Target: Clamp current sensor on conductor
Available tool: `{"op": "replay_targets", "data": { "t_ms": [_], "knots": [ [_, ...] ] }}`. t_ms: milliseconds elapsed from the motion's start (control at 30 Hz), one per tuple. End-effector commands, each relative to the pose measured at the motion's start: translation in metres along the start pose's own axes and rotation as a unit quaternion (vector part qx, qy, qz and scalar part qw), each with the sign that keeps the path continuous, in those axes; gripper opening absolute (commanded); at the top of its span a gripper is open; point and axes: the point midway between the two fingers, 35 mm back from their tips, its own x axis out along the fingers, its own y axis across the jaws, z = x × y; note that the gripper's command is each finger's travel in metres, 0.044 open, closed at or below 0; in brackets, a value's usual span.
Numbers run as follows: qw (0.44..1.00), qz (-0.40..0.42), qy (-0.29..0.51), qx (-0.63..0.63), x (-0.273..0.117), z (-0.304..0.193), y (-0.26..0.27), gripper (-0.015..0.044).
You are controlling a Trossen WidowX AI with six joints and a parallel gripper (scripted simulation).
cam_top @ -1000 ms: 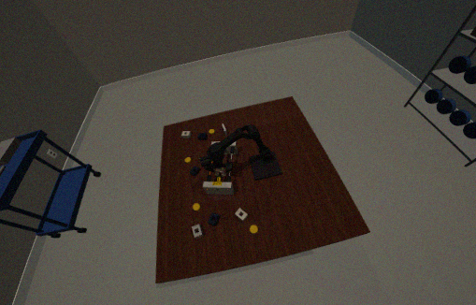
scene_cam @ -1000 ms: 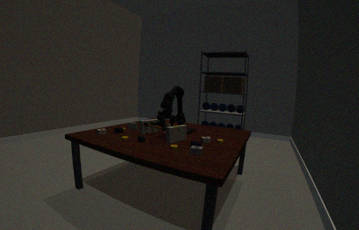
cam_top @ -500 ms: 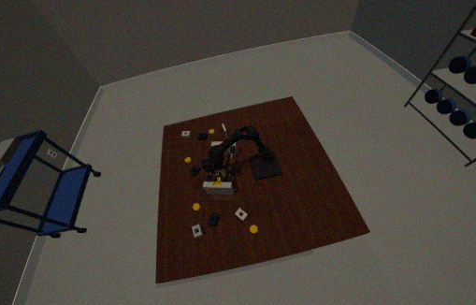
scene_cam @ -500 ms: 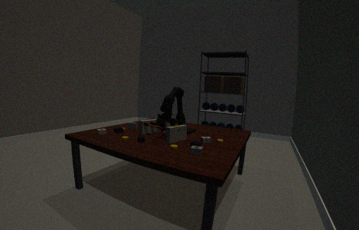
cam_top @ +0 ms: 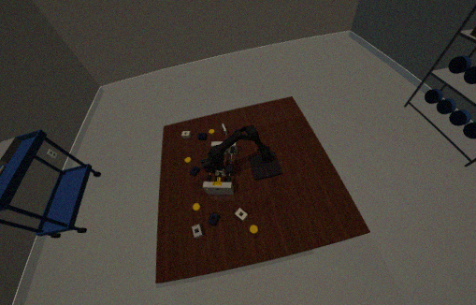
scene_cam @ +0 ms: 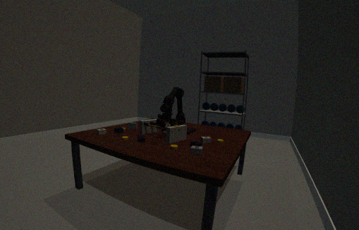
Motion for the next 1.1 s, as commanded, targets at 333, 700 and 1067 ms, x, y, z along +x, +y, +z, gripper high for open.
{"op": "replay_targets", "data": {
  "t_ms": [333, 700, 1067],
  "knots": [
    [1.0, 0.0, 0.0, 0.0, -0.0005, 0.0, -0.0001, 0.0208],
    [1.0, 0.0, 0.0, 0.0, -0.0005, 0.0, -0.0001, 0.0],
    [1.0, 0.0, 0.0, 0.0, -0.0005, 0.0, -0.0001, 0.0]
  ]
}}
